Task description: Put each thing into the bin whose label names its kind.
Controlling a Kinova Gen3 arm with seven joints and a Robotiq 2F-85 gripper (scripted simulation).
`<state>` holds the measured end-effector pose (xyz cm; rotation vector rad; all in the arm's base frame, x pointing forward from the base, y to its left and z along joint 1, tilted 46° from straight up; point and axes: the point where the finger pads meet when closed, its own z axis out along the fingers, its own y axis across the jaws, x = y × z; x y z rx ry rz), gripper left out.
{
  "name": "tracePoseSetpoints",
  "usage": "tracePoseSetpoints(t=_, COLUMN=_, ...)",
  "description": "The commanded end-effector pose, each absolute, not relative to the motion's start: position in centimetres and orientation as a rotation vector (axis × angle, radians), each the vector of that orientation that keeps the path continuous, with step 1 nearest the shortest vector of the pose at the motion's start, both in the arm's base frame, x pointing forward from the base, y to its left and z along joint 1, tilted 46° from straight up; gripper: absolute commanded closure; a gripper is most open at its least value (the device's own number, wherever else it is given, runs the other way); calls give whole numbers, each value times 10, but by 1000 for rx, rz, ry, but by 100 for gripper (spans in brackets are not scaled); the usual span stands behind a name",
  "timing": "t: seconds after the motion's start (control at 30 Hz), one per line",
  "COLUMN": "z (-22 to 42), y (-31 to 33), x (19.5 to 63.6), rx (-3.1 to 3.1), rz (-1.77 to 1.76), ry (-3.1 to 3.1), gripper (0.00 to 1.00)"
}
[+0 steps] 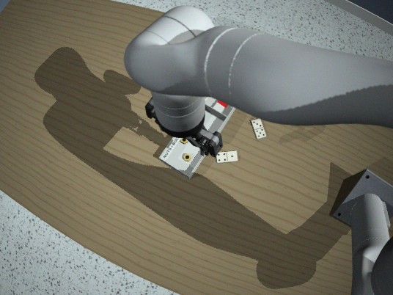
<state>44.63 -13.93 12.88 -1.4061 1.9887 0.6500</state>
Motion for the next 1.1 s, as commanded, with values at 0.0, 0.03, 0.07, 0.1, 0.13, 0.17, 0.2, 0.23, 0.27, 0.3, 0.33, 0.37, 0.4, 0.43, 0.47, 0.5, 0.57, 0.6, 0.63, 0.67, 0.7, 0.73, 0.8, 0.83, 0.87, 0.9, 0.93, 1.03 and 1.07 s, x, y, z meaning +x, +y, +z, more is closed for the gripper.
tracePoseSetpoints(t=0.0, z=138, y=-153, x=446, rx=-1397, rz=629, ry=1998, gripper=0)
tracePoseSetpoints(t=0.03, z=141, y=-156, x=445, rx=-1397, rz=629, ry=1998, gripper=0)
tracePoseSetpoints(t=0.07, z=144, y=-159, x=444, rx=-1397, rz=629, ry=1998, gripper=0)
tracePoseSetpoints(t=0.1, z=144, y=-159, x=444, rx=-1397, rz=629, ry=1998, gripper=0)
tracePoseSetpoints(t=0.13, z=144, y=-159, x=444, rx=-1397, rz=629, ry=1998, gripper=0)
tracePoseSetpoints(t=0.17, z=147, y=-162, x=443, rx=-1397, rz=629, ry=1998, gripper=0)
tracePoseSetpoints(t=0.2, z=149, y=-164, x=442, rx=-1397, rz=629, ry=1998, gripper=0)
tracePoseSetpoints(t=0.23, z=152, y=-167, x=442, rx=-1397, rz=629, ry=1998, gripper=0)
tracePoseSetpoints(t=0.27, z=155, y=-170, x=441, rx=-1397, rz=629, ry=1998, gripper=0)
tracePoseSetpoints(t=0.3, z=158, y=-173, x=440, rx=-1397, rz=629, ry=1998, gripper=0)
tracePoseSetpoints(t=0.33, z=160, y=-175, x=439, rx=-1397, rz=629, ry=1998, gripper=0)
tracePoseSetpoints(t=0.37, z=163, y=-178, x=438, rx=-1397, rz=629, ry=1998, gripper=0)
tracePoseSetpoints(t=0.4, z=163, y=-178, x=438, rx=-1397, rz=629, ry=1998, gripper=0)
tracePoseSetpoints(t=0.43, z=163, y=-178, x=438, rx=-1397, rz=629, ry=1998, gripper=0)
tracePoseSetpoints(t=0.47, z=163, y=-178, x=438, rx=-1397, rz=629, ry=1998, gripper=0)
tracePoseSetpoints(t=0.5, z=163, y=-178, x=438, rx=-1397, rz=629, ry=1998, gripper=0)
tracePoseSetpoints(t=0.57, z=163, y=-178, x=438, rx=-1397, rz=629, ry=1998, gripper=0)
tracePoseSetpoints(t=0.6, z=163, y=-178, x=438, rx=-1397, rz=629, ry=1998, gripper=0)
tracePoseSetpoints(t=0.63, z=163, y=-178, x=438, rx=-1397, rz=629, ry=1998, gripper=0)
tracePoseSetpoints(t=0.67, z=163, y=-178, x=438, rx=-1397, rz=629, ry=1998, gripper=0)
tracePoseSetpoints(t=0.7, z=163, y=-178, x=438, rx=-1397, rz=629, ry=1998, gripper=0)
tracePoseSetpoints(t=0.73, z=163, y=-178, x=438, rx=-1397, rz=629, ry=1998, gripper=0)
tracePoseSetpoints(t=0.8, z=163, y=-178, x=438, rx=-1397, rz=629, ry=1998, gripper=0)
tracePoseSetpoints(t=0.83, z=163, y=-178, x=438, rx=-1397, rz=629, ry=1998, gripper=0)
tracePoseSetpoints(t=0.87, z=163, y=-178, x=438, rx=-1397, rz=629, ry=1998, gripper=0)
tracePoseSetpoints(t=0.9, z=163, y=-178, x=438, rx=-1397, rz=629, ry=1998, gripper=0)
tracePoseSetpoints(t=0.93, z=163, y=-178, x=438, rx=-1397, rz=629, ry=1998, gripper=0)
tracePoseSetpoints(t=1.03, z=163, y=-178, x=438, rx=-1397, rz=629, ry=1998, gripper=0)
tracePoseSetpoints(t=1.07, z=163, y=-178, x=438, rx=-1397, rz=629, ry=1998, gripper=0)
